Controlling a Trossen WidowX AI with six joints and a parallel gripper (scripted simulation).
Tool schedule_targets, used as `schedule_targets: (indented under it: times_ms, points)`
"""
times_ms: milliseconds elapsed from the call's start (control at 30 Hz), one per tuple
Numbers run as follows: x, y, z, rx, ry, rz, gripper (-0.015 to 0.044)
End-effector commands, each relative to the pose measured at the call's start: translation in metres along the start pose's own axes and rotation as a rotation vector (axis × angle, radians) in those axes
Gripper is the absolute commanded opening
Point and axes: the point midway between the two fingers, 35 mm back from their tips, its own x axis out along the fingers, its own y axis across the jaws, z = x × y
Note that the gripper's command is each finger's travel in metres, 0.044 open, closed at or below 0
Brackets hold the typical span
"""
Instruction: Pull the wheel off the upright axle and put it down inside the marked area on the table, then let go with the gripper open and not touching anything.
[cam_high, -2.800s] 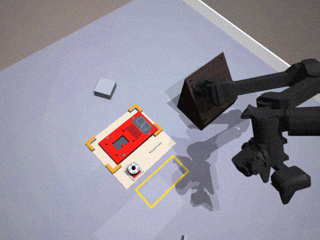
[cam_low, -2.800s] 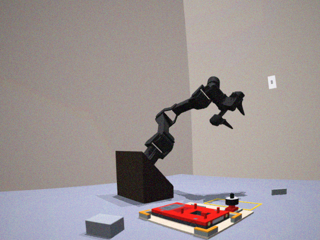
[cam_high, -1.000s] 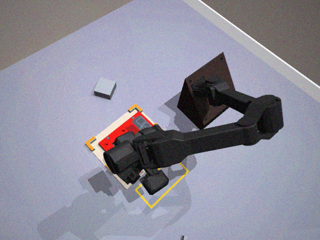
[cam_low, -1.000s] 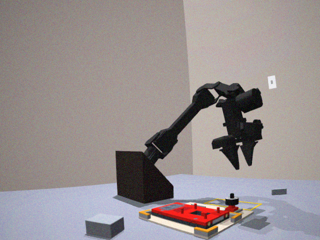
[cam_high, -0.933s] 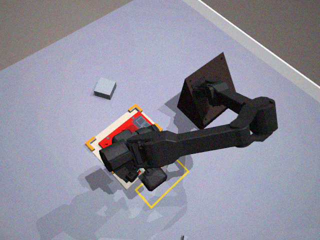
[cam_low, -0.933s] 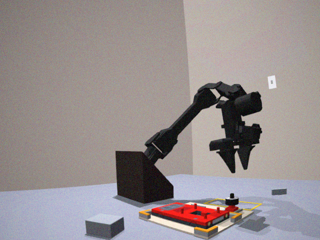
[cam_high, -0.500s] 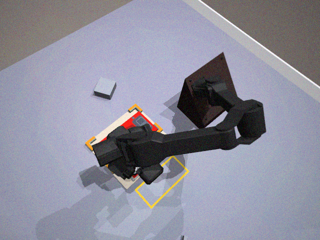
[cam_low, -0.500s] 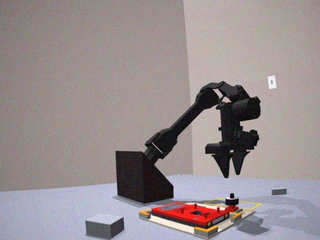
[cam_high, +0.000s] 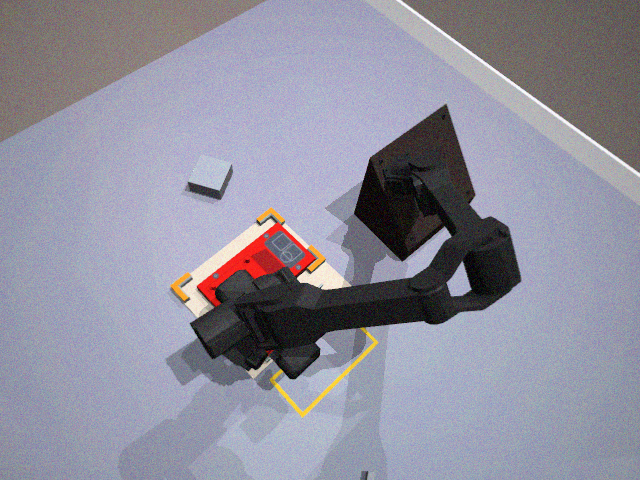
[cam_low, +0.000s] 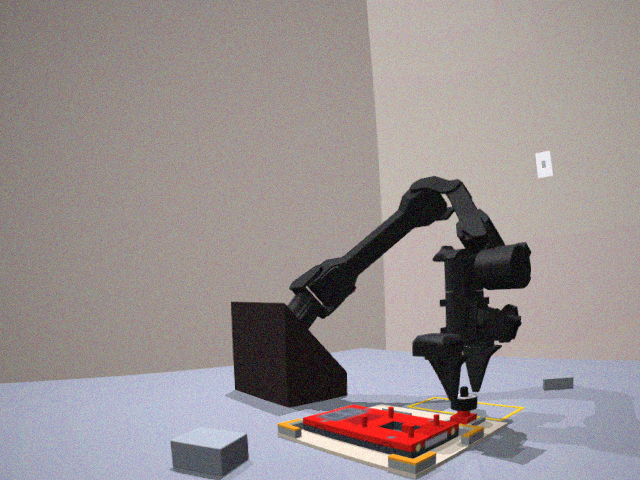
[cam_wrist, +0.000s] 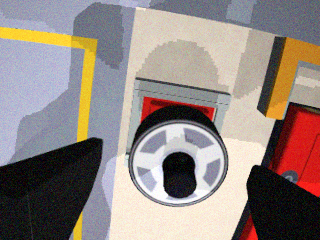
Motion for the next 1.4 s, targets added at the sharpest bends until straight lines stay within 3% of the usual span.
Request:
schedule_targets:
  times_ms: [0,67,200,467,667,1367]
  points:
    - [0.012,-0.001,-0.002,0.008,0.003,0.005,0.03]
    - [0.012,-0.001,-0.002,0.008,0.003,0.005,0.03]
    - [0.008,0.0,-0.002,0.001,0.006,0.002,0.0195]
    - [0.008,0.0,-0.002,0.001,0.006,0.002,0.0142]
    - [0.007,0.0,-0.001,0.002,0.006,0.002,0.0]
    - [0.0,0.0,-0.001,0.003,0.005,0.002,0.0]
